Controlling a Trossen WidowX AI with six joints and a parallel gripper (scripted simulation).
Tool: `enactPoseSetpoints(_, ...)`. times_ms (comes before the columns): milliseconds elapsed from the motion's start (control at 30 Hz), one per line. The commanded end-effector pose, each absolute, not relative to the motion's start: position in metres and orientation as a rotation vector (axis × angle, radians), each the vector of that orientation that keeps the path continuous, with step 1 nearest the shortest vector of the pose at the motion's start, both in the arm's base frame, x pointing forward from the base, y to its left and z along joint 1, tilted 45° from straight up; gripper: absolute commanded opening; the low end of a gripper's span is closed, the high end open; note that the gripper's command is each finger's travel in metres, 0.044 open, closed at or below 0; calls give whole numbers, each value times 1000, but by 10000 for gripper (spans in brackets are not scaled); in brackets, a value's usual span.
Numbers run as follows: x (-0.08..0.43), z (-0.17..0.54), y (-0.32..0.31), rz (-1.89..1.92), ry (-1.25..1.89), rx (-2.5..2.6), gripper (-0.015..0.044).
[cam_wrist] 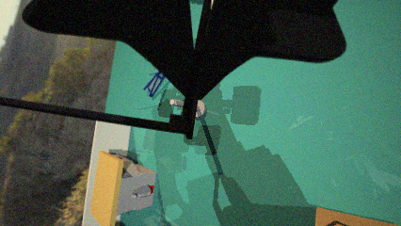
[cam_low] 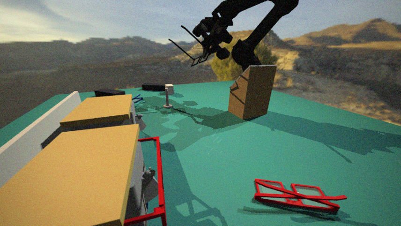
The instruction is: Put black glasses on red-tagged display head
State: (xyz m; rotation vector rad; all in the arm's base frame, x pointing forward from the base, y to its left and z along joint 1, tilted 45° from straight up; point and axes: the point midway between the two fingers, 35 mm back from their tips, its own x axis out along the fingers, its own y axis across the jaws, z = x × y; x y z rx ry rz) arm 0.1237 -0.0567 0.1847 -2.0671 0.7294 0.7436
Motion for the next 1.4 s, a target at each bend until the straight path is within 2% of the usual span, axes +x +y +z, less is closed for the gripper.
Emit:
enactPoseSetpoints(0, 122, 181, -52, 775, 676, -2177, 0)
enactPoseSetpoints(333, 119, 170, -43, 853, 564, -2416, 0)
enactPoseSetpoints(1367, 124, 169, -47, 882, 592, -2306, 0)
